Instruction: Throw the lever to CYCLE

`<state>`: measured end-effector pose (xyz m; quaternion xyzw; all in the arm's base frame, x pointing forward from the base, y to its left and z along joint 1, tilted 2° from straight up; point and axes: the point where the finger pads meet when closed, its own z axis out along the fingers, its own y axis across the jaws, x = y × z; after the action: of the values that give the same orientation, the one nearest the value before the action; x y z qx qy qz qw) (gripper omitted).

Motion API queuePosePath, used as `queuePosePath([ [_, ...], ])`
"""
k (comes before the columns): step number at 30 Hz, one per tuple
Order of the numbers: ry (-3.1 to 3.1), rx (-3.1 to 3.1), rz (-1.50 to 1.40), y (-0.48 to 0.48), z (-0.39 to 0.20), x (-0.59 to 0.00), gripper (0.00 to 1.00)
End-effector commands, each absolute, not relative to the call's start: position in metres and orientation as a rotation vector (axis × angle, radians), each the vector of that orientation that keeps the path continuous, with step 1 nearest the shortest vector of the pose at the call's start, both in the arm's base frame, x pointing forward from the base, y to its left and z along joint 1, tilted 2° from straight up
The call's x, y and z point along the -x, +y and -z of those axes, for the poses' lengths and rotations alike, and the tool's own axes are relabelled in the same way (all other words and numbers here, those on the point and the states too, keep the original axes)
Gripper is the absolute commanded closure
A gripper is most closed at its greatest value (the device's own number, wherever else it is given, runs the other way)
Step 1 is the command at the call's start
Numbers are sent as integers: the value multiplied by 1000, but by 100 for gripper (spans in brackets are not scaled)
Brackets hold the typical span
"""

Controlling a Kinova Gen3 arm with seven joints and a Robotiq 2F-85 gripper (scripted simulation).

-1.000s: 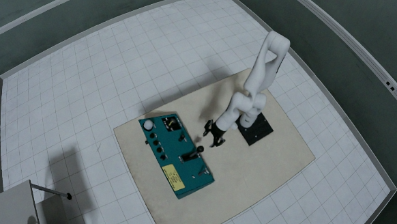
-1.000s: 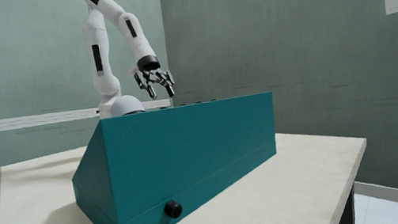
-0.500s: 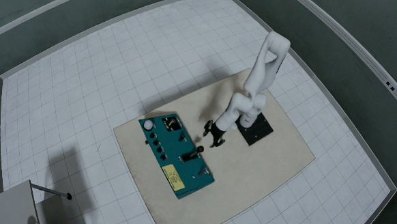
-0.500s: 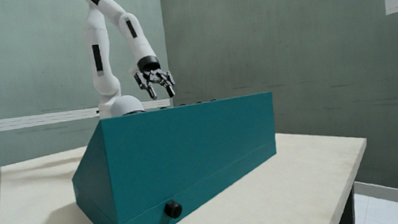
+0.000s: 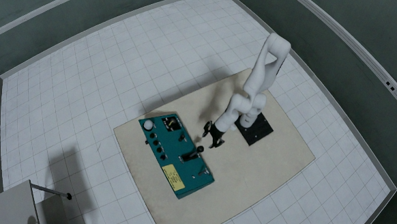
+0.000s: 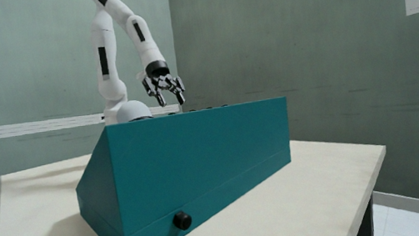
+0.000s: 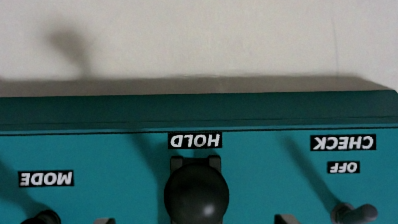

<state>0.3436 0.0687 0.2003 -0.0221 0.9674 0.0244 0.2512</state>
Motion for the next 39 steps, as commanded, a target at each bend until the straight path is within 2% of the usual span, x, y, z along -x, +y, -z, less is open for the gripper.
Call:
queuePosePath([
  [1,2631,60,-67,69,-198,-346,23],
  [39,2631,60,-68,71,-170,-361,23],
])
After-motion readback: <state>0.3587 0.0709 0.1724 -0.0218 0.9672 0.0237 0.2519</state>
